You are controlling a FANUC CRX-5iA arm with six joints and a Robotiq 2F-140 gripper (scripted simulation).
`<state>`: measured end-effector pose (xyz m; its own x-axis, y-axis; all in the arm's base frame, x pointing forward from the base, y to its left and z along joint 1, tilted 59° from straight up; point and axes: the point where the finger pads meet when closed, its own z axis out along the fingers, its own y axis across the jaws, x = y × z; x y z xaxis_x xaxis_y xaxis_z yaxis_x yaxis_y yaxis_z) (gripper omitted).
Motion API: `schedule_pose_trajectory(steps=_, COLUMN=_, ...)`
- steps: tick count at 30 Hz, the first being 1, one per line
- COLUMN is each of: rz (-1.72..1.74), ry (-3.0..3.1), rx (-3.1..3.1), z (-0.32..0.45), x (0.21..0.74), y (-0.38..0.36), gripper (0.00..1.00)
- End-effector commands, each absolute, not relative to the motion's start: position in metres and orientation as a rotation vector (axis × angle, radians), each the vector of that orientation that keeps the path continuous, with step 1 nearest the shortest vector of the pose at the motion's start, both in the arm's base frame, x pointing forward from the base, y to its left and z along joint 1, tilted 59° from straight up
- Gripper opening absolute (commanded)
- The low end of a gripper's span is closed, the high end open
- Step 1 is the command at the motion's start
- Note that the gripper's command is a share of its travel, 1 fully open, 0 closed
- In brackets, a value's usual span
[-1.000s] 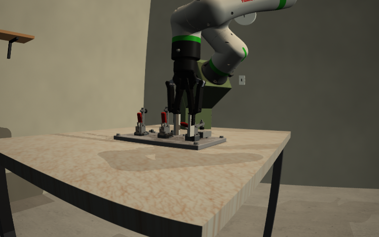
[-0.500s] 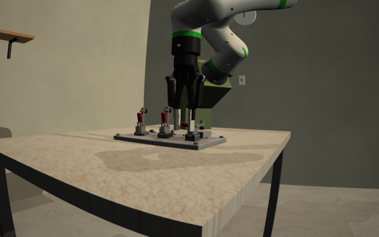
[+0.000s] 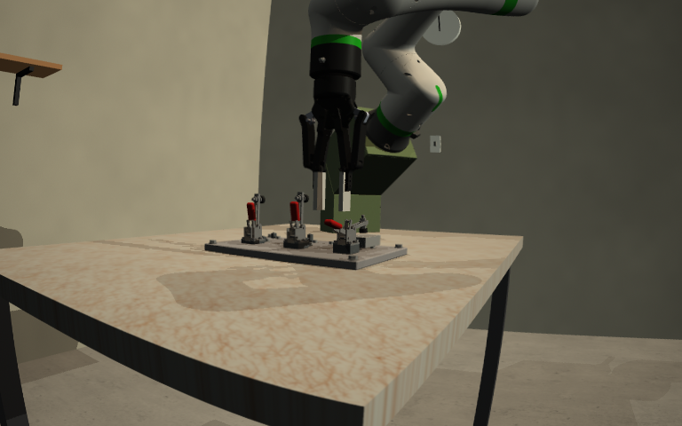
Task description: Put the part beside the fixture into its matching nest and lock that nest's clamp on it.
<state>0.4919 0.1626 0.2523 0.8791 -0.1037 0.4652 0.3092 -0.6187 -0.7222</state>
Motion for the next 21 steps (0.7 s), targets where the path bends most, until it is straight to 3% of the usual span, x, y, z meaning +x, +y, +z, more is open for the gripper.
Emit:
schedule_pose_trajectory(steps=1, rz=-0.595, ry=-0.147, rx=-2.161, z=0.2538, x=0.4911, y=0.1601, gripper=0.28)
schedule_pose_trajectory(steps=15, rz=-0.595, ry=-0.147, rx=-2.161, z=0.2539, x=0.4911, y=0.1601, gripper=0.28)
schedule_pose_trajectory(steps=16, rz=-0.595, ry=-0.147, rx=-2.161, z=0.2539, x=0.4911, y=0.1601, gripper=0.0)
schedule_pose_trajectory(steps=21, rz=-0.595, ry=-0.147, rx=-2.161, z=0.2539, x=0.4911, y=0.1601, gripper=0.0)
